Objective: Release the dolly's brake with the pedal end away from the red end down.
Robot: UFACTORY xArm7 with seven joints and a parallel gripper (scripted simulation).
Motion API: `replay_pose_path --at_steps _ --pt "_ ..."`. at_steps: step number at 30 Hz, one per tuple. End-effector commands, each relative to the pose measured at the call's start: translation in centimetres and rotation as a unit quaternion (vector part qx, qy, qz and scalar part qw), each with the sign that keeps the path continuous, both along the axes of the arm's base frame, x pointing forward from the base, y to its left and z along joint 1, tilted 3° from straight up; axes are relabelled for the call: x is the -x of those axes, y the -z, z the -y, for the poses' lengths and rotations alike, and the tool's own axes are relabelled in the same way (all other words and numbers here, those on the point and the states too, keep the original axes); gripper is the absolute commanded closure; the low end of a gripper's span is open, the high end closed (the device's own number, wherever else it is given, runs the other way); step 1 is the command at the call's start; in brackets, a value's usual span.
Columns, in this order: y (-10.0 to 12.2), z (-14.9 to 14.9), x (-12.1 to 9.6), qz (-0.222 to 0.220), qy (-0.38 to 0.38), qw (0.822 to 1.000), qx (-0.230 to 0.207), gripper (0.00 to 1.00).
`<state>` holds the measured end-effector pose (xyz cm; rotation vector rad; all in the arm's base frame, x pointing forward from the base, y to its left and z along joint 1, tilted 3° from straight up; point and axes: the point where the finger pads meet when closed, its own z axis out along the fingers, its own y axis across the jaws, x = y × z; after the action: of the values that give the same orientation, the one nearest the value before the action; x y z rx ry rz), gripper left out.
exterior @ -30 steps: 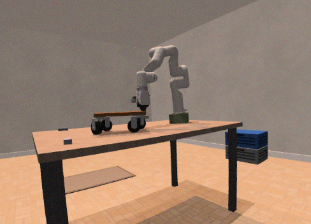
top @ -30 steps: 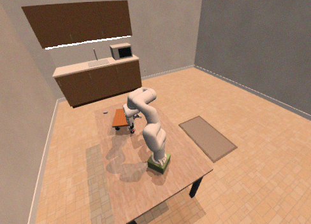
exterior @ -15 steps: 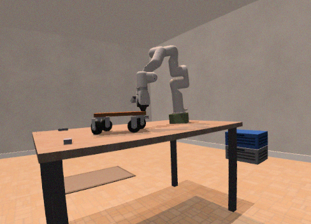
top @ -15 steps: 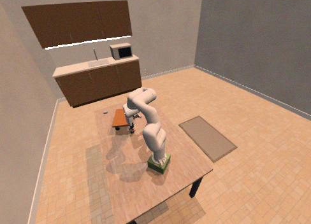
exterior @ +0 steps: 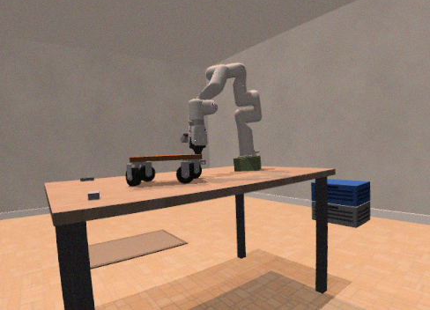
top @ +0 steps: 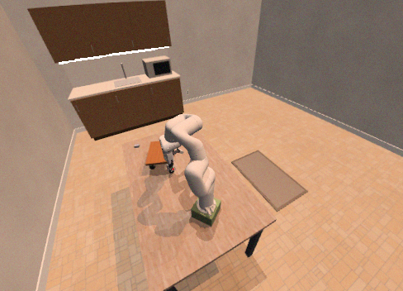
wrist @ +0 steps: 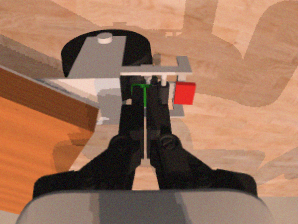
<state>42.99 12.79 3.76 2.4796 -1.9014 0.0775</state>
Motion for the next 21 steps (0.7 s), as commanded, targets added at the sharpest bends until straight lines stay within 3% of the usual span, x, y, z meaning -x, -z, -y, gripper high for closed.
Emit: replay_pose_path --at_steps 1,21 --pt "-0.04 -0.06 -0.15 0.002 0.000 1.000 -0.001 1.00" --pt "0.74 -0.03 -0.18 0.002 0.000 1.000 -0.001 1.00"
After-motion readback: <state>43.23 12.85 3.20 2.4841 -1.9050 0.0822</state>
